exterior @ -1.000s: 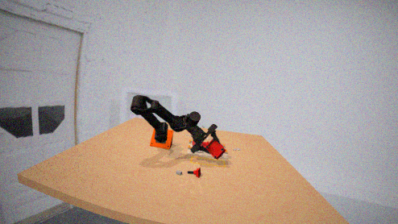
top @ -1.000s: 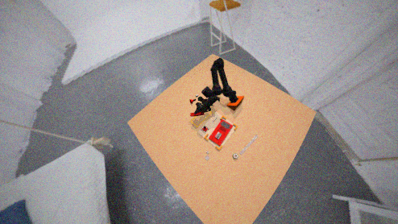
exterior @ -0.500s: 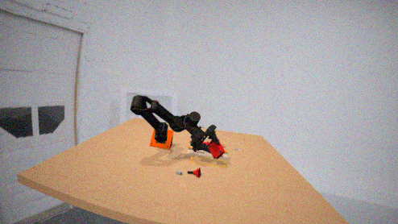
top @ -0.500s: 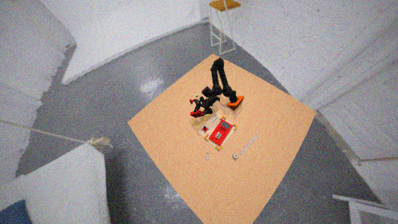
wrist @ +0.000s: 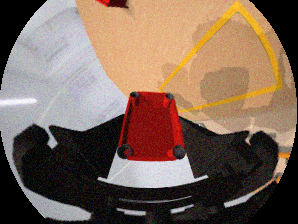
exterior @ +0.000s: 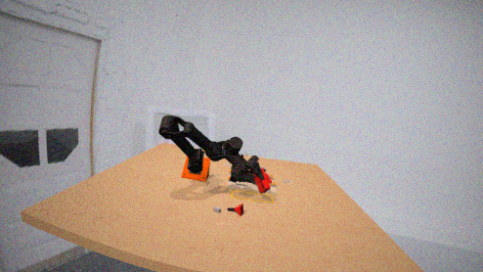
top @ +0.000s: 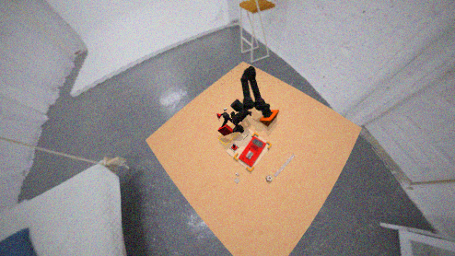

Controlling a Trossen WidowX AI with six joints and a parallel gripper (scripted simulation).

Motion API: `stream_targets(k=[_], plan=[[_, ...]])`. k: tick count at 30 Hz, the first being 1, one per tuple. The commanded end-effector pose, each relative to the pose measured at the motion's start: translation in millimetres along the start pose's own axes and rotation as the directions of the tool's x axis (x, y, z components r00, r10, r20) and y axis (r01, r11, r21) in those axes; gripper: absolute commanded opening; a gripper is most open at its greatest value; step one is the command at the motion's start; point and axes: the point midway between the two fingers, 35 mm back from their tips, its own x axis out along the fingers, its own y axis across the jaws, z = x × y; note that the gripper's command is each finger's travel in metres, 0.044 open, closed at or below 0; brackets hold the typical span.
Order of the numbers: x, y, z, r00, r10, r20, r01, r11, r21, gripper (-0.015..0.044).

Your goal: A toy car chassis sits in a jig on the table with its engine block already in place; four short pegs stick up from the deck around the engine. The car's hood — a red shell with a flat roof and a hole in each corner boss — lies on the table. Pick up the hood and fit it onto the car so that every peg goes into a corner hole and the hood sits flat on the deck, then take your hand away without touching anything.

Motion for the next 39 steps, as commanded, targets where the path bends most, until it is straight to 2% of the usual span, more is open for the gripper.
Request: stream_targets(k=[1, 12, 24, 30, 39], plan=[[0.7, -2.1, 0.9, 1.000, 0.001, -0.006, -0.001, 0.993, 0.115, 0.0000], [4.7, -13.6, 9.8, 1.000, 0.001, -0.006, 0.001, 0.904, 0.427, 0.0000], [10.0, -36.4, 29.0, 1.000, 0.001, -0.006, 0.003, 0.711, 0.703, 0.0000], [9.7, -29.8, 24.1, 1.000, 0.008, -0.007, -0.001, 0.753, 0.658, 0.0000], [9.8, -29.5, 24.1, 1.000, 0.015, -0.015, -0.001, 0.734, 0.679, 0.0236]])
